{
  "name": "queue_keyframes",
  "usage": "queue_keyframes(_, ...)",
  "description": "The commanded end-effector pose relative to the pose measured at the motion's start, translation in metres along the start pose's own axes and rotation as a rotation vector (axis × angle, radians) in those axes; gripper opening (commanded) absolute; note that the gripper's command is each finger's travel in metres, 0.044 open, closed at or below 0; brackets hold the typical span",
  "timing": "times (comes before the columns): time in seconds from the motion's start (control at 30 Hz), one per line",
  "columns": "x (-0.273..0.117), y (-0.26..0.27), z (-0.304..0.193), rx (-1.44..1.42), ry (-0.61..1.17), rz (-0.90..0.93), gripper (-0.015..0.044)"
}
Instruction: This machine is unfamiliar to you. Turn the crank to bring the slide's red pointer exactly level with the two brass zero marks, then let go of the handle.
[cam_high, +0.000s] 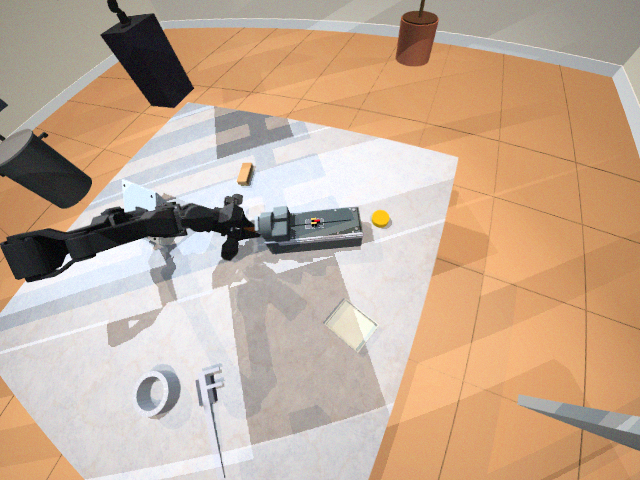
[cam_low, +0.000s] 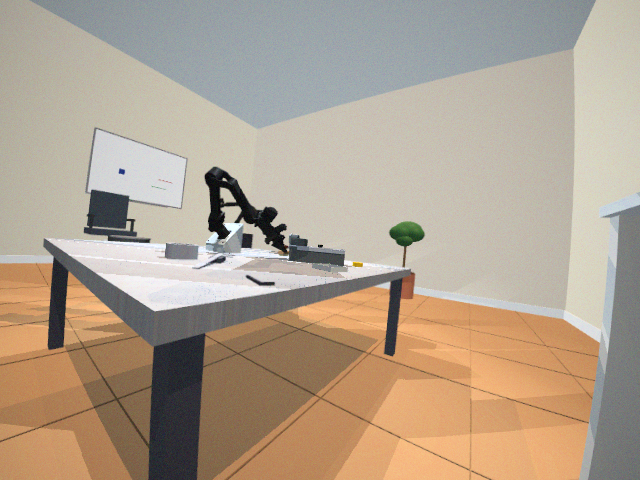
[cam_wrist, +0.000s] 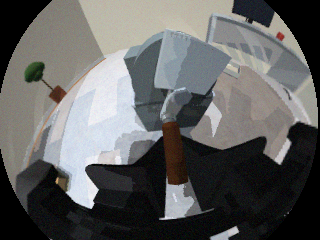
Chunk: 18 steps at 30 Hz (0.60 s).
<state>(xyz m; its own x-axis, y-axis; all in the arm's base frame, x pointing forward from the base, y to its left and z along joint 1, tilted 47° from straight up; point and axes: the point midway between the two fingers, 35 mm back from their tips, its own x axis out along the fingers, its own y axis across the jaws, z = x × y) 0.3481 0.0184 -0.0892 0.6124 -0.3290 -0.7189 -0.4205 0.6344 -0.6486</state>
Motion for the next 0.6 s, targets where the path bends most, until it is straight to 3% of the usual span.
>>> queue_keyframes(0.0, 0.0019, -0.0091, -0.0021, 0.015, 0.007, -0.014, 0.0000)
queue_keyframes(0.57, 0.0015, -0.0130, -0.0021, 0.015, 0.007, -0.015, 0.0000)
